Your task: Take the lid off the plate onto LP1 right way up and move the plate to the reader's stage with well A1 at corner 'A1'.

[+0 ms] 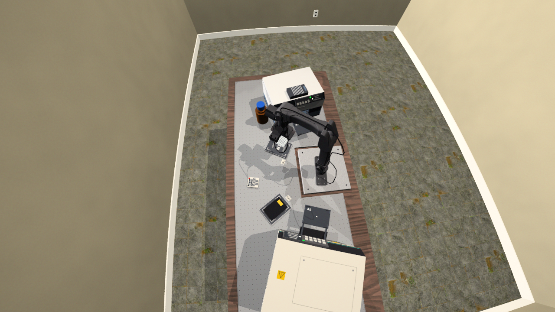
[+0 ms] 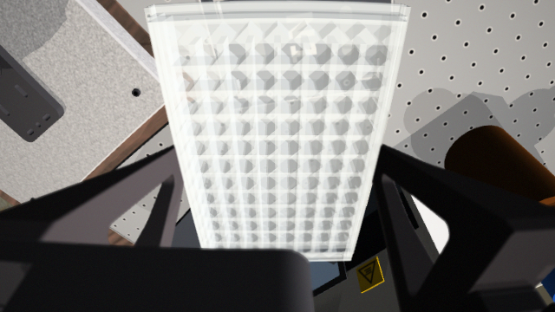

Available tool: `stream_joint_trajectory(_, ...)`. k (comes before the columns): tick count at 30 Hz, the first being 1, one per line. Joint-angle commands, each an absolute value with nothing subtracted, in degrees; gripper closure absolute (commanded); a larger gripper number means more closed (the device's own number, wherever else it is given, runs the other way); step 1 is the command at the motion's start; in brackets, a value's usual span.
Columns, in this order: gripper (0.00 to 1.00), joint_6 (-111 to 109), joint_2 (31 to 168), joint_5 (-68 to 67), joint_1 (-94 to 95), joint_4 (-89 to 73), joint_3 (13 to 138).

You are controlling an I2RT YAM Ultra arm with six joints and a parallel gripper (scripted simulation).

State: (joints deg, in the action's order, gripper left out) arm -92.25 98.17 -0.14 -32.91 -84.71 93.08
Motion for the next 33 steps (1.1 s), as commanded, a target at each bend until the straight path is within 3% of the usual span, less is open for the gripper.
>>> stream_joint_trajectory(1,0.14,-91.4,97.51,0.13,-30.98,-85.74,94.8)
stream_joint_trajectory(33,0.14,-91.69,97.73,0.12,-17.06,-85.87,94.93)
